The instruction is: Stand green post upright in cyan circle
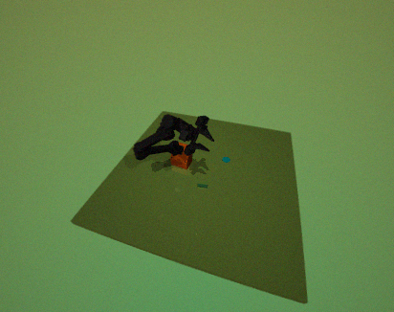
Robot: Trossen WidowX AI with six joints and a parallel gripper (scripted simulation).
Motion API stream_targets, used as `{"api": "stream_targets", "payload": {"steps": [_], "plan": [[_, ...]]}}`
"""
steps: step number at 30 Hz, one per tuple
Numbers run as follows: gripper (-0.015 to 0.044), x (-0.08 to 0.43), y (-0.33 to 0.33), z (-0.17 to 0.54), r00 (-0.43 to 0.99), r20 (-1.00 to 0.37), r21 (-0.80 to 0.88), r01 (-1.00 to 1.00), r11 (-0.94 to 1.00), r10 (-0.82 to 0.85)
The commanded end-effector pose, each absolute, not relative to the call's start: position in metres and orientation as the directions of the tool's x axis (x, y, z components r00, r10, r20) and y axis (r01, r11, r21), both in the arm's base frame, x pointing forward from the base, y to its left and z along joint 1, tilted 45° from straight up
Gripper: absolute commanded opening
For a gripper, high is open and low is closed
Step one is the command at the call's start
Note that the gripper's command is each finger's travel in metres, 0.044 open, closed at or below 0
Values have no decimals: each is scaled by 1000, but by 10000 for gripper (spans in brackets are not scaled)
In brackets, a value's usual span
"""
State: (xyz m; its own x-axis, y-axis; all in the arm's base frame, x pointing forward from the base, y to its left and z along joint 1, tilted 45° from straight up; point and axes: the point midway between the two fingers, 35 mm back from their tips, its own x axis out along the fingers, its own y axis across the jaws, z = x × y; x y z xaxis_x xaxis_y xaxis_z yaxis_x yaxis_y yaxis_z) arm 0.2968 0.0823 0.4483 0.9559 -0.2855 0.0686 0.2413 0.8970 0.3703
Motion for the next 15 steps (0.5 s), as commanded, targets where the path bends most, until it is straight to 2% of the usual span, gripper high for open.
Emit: {"api": "stream_targets", "payload": {"steps": [1,15], "plan": [[233,310,82,426,954,9,263,286,921,-299],[233,344,61,339,883,-238,-146,380,914,-405]]}}
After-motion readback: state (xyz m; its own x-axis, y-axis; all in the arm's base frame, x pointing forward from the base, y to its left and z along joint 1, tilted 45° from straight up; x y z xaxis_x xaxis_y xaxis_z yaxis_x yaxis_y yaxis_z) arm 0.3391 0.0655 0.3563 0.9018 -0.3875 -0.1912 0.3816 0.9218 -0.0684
